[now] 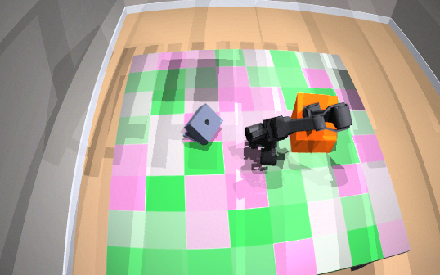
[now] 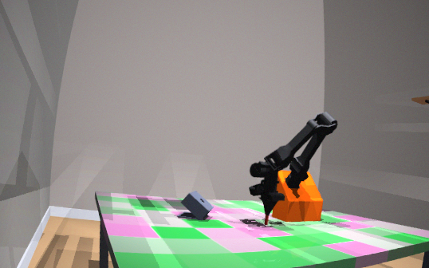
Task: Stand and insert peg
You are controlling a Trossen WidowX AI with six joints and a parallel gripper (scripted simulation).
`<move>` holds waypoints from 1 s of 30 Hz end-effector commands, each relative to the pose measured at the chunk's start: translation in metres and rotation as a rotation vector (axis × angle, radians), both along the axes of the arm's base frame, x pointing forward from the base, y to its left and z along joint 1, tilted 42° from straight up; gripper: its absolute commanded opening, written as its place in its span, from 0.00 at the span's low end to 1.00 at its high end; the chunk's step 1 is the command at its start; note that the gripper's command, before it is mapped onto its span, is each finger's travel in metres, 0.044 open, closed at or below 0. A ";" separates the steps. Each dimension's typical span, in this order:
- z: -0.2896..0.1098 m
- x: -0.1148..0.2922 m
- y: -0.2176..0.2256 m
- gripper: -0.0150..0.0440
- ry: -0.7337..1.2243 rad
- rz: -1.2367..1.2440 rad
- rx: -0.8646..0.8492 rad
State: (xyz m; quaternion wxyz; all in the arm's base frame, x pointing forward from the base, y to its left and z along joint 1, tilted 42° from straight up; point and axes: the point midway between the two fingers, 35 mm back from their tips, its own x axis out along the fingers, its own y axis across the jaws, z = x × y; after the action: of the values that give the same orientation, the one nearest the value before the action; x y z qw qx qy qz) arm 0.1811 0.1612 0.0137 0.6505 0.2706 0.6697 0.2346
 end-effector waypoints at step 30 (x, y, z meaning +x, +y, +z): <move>0.055 0.009 -0.060 0.25 0.000 -0.001 -0.005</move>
State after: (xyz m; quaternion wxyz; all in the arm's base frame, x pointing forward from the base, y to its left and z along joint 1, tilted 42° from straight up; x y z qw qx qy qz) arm 0.1895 0.1038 0.0652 0.6516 0.2686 0.6714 0.2293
